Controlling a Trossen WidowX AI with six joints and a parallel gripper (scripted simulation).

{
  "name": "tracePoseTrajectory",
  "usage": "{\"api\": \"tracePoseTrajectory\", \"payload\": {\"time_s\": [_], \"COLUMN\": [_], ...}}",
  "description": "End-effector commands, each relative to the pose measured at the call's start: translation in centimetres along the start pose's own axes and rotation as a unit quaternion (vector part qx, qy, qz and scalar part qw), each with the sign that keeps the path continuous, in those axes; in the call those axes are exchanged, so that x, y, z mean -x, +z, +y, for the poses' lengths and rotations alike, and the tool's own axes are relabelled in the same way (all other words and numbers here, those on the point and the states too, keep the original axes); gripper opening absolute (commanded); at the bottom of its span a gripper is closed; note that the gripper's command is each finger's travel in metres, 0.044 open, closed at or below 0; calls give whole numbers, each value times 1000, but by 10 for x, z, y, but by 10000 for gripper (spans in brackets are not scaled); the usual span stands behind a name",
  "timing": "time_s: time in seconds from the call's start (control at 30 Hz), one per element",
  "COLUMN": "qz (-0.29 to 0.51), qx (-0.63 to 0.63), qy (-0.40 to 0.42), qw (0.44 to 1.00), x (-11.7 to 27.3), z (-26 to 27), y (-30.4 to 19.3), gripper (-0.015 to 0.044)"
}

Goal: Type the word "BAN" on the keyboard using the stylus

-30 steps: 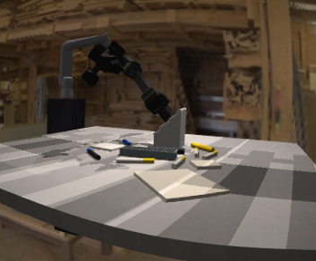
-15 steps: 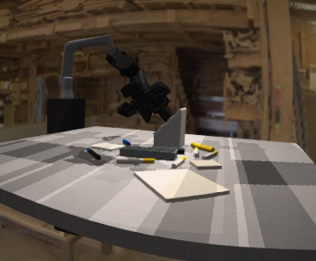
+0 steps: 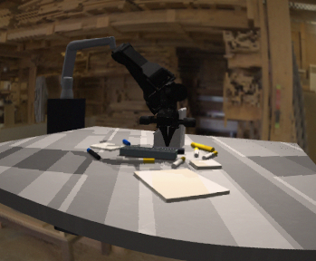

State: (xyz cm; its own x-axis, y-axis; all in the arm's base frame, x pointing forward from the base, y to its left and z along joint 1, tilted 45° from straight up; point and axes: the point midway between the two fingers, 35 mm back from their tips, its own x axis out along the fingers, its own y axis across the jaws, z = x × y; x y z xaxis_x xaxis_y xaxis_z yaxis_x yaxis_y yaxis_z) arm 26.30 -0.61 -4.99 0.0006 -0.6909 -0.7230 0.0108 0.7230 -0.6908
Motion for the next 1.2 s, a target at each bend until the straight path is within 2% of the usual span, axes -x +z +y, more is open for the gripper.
{"api": "tracePoseTrajectory", "payload": {"time_s": [0.0,0.17,0.33,0.77,0.93,1.17], "qz": [0,0,0,0,0,0], "qx": [-1,-1,-1,-1,-1,-1], "qy": [-6,-5,-7,-7,-8,-8], "qw": [1000,1000,1000,1000,1000,1000], "x": [0,0,1,1,2,2], "z": [-1,-9,-62,-67,-125,-127], "y": [1,2,1,1,1,1], "gripper": [0,0,0,0,0,0]}}
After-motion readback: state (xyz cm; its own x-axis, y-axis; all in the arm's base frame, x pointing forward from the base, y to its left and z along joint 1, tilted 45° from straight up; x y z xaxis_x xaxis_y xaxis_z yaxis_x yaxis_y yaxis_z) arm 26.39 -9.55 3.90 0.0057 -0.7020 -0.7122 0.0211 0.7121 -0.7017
